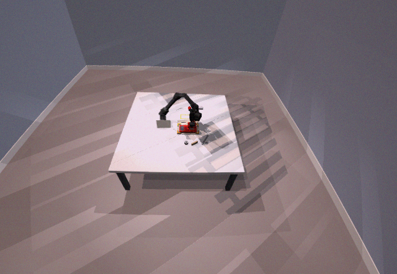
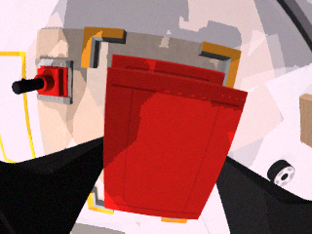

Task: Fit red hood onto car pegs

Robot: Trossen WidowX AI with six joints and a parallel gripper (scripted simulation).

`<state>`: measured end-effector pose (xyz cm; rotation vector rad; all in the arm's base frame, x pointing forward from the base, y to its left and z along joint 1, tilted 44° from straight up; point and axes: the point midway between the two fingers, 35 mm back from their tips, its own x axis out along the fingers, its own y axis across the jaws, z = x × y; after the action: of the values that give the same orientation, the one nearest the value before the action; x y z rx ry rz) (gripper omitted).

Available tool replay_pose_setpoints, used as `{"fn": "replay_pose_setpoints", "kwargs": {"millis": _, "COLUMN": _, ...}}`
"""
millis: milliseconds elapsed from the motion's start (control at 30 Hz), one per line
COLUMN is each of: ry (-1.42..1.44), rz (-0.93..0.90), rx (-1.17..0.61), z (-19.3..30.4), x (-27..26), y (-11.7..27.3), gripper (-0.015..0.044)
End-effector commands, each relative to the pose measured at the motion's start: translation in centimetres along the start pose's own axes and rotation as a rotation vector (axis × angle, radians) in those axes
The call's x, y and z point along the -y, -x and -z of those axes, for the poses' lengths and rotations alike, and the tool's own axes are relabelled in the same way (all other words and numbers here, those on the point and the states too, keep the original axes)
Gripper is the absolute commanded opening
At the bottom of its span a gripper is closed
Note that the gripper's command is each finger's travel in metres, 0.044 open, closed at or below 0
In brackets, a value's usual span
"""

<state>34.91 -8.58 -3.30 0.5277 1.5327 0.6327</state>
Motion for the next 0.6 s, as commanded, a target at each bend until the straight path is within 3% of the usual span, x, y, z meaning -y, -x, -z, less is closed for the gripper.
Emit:
{"fn": "replay_pose_setpoints", "kwargs": {"millis": 0, "ry": -0.002, "rz": -0.006, "rx": -0.002, "z": 0.10, "x": -0.08, "y": -1.64, "gripper": 0.0000}}
{"fn": "replay_pose_setpoints", "kwargs": {"millis": 567, "ry": -0.002, "rz": -0.006, "rx": -0.002, "z": 0.08, "x": -0.18, "y": -1.95, "gripper": 0.0000}}
